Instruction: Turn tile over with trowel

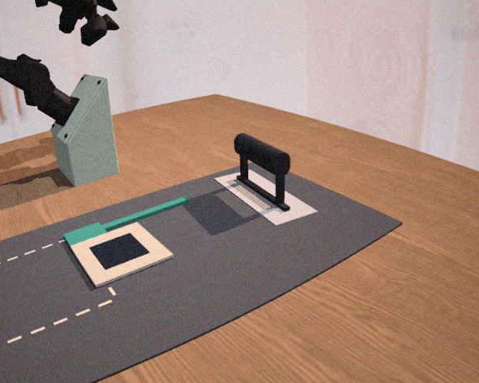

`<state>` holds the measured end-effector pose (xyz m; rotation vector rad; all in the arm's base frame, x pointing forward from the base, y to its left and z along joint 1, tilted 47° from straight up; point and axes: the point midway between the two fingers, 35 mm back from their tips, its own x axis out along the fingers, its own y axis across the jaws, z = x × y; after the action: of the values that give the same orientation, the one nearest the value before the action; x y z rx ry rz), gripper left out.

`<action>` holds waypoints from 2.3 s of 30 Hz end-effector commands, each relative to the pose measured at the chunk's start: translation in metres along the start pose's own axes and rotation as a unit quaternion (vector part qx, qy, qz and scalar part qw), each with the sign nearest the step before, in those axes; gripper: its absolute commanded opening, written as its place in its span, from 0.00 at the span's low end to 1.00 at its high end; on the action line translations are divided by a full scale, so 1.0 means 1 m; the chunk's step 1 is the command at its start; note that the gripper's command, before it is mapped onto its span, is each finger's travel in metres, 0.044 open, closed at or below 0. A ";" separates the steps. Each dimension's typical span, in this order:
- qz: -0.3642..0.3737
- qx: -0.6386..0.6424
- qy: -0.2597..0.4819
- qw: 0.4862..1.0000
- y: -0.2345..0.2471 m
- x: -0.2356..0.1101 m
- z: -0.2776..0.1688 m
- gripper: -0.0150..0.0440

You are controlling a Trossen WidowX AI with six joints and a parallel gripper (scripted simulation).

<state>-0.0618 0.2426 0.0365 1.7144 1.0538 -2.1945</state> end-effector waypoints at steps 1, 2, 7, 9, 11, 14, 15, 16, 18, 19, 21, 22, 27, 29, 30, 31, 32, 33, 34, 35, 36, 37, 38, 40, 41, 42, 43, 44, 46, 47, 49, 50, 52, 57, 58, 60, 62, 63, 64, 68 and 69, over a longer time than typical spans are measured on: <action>0.016 0.064 0.014 0.998 0.001 0.000 -0.015 0.71; 0.020 0.081 0.018 0.996 0.001 -0.001 -0.019 0.71; 0.038 0.162 0.037 0.985 0.004 -0.002 -0.039 0.71; 0.045 0.194 0.045 0.979 0.005 -0.002 -0.047 0.71; 0.051 0.226 0.053 0.971 0.007 -0.003 -0.055 0.71; 0.060 0.274 0.066 0.958 0.010 -0.004 -0.067 0.71; 0.063 0.290 0.071 0.952 0.011 -0.004 -0.071 0.71; 0.065 0.305 0.075 0.947 0.012 -0.004 -0.075 0.71; 0.071 0.336 0.084 0.935 0.014 -0.005 -0.084 0.71; 0.073 0.351 0.089 0.929 0.016 -0.005 -0.088 0.71; 0.080 0.382 0.097 0.916 0.020 -0.005 -0.095 0.71; 0.084 0.397 0.100 0.909 0.023 -0.005 -0.098 0.71; 0.102 0.467 0.119 0.870 0.037 -0.005 -0.114 0.71; 0.109 0.494 0.126 0.854 0.043 -0.005 -0.120 0.71; 0.112 0.507 0.130 0.845 0.046 -0.005 -0.123 0.71; 0.114 0.519 0.134 0.836 0.048 -0.006 -0.127 0.71; 0.116 0.533 0.139 0.827 0.049 -0.006 -0.130 0.71; 0.118 0.546 0.144 0.817 0.051 -0.006 -0.134 0.71; 0.119 0.560 0.149 0.807 0.053 -0.007 -0.138 0.71; 0.121 0.572 0.154 0.796 0.055 -0.007 -0.141 0.71; 0.122 0.585 0.158 0.786 0.058 -0.007 -0.145 0.71; 0.124 0.598 0.163 0.775 0.060 -0.008 -0.149 0.71; 0.125 0.610 0.168 0.764 0.062 -0.008 -0.152 0.71; 0.128 0.634 0.178 0.741 0.067 -0.008 -0.159 0.71; 0.128 0.646 0.183 0.730 0.069 -0.009 -0.163 0.71; 0.128 0.658 0.188 0.718 0.072 -0.010 -0.167 0.71; 0.129 0.669 0.193 0.706 0.075 -0.010 -0.171 0.71; 0.129 0.681 0.198 0.694 0.078 -0.011 -0.175 0.71; 0.129 0.702 0.208 0.668 0.084 -0.012 -0.183 0.71; 0.129 0.713 0.213 0.656 0.087 -0.013 -0.187 0.71; 0.129 0.733 0.223 0.629 0.093 -0.014 -0.194 0.71; 0.128 0.743 0.228 0.616 0.097 -0.015 -0.198 0.71; 0.130 0.762 0.237 0.589 0.103 -0.015 -0.204 0.71; 0.132 0.804 0.262 0.517 0.121 -0.017 -0.219 0.71; 0.132 0.812 0.266 0.503 0.125 -0.017 -0.222 0.71; 0.132 0.826 0.276 0.473 0.133 -0.018 -0.227 0.71; 0.131 0.839 0.286 0.443 0.139 -0.019 -0.233 0.71; 0.131 0.846 0.291 0.428 0.142 -0.019 -0.235 0.71; 0.130 0.852 0.296 0.413 0.146 -0.019 -0.238 0.71; 0.126 0.873 0.316 0.351 0.159 -0.020 -0.248 0.71; 0.125 0.877 0.321 0.335 0.163 -0.021 -0.250 0.71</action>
<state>0.2157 0.2739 -0.0324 2.6350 -2.5811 -1.8796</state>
